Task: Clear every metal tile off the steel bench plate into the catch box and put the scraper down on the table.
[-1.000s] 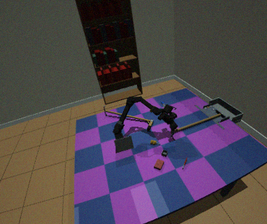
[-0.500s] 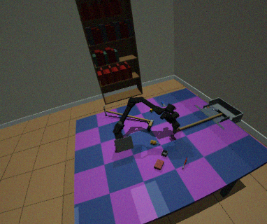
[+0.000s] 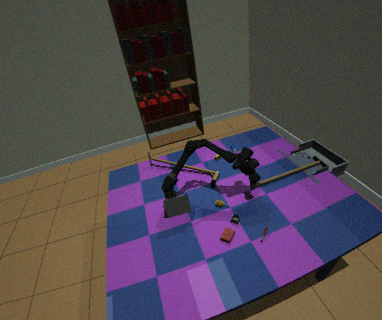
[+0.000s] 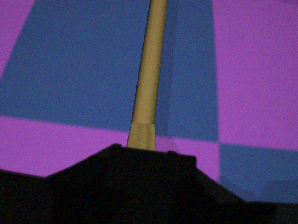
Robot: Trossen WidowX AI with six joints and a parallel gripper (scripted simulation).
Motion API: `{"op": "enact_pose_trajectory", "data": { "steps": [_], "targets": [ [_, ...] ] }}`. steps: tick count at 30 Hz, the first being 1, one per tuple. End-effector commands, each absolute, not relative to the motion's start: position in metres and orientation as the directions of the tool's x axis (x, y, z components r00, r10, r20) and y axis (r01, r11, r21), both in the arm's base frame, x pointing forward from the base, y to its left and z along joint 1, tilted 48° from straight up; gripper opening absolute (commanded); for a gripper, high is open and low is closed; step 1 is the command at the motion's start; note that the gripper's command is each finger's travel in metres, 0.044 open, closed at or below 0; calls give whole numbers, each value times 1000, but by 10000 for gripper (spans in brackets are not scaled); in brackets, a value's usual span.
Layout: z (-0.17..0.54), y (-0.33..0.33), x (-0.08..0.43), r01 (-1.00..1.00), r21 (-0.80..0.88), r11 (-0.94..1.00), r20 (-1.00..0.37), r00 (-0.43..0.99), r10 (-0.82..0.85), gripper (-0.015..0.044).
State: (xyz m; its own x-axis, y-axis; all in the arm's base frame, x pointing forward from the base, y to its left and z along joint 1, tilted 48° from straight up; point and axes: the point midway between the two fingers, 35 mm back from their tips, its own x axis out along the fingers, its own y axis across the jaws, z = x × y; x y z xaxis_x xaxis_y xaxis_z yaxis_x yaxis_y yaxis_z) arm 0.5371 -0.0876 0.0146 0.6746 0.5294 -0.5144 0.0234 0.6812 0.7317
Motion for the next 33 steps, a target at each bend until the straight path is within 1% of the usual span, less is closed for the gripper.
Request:
{"op": "enact_pose_trajectory", "data": {
  "steps": [1, 18, 33],
  "targets": [
    [15, -88, 536, 23, 732, 681, -514, 675, 529, 0],
    [15, -88, 537, 23, 731, 682, -513, 678, 527, 0],
    [14, -92, 518, 24, 729, 684, -515, 678, 525, 0]
  ]
}}
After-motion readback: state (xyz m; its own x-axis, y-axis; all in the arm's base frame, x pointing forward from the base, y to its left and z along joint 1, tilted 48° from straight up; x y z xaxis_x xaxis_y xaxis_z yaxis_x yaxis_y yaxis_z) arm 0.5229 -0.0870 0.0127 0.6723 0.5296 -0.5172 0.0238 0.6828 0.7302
